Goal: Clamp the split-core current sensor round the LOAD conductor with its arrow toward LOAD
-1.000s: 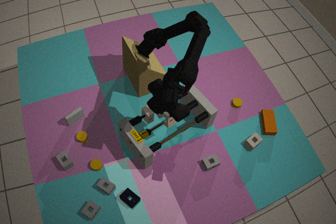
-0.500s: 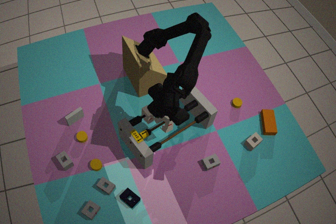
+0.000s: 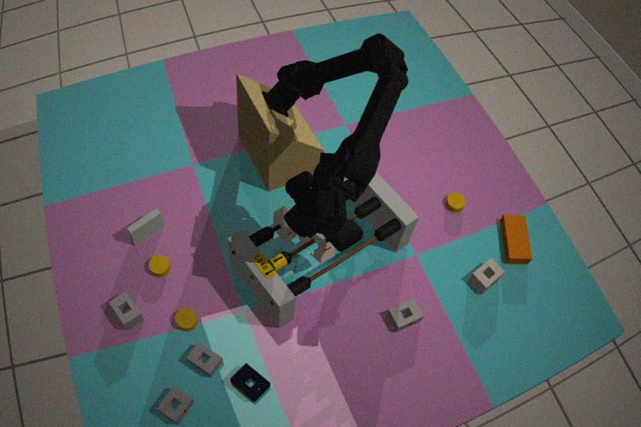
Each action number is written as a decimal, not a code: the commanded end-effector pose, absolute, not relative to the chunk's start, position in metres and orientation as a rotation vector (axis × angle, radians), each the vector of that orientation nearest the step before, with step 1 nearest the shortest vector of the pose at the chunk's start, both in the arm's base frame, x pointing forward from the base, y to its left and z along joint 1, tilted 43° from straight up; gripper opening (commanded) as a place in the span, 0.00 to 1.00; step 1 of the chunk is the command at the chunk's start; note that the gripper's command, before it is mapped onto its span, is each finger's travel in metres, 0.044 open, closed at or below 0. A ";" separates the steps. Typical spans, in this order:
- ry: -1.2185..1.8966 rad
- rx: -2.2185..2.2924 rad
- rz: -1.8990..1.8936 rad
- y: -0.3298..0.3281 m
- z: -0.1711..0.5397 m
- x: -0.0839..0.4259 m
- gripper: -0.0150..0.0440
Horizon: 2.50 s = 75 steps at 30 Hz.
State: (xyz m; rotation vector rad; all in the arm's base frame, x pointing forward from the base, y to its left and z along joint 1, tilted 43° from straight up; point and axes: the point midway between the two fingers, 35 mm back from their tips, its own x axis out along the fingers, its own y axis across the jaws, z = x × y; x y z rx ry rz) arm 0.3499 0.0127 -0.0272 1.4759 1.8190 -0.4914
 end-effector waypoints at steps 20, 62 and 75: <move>1.820 1.476 -0.491 0.014 -0.028 0.350 0.25; 1.820 1.476 -0.491 0.014 -0.028 0.350 0.97; 1.839 1.474 -0.503 0.040 -0.060 0.345 1.00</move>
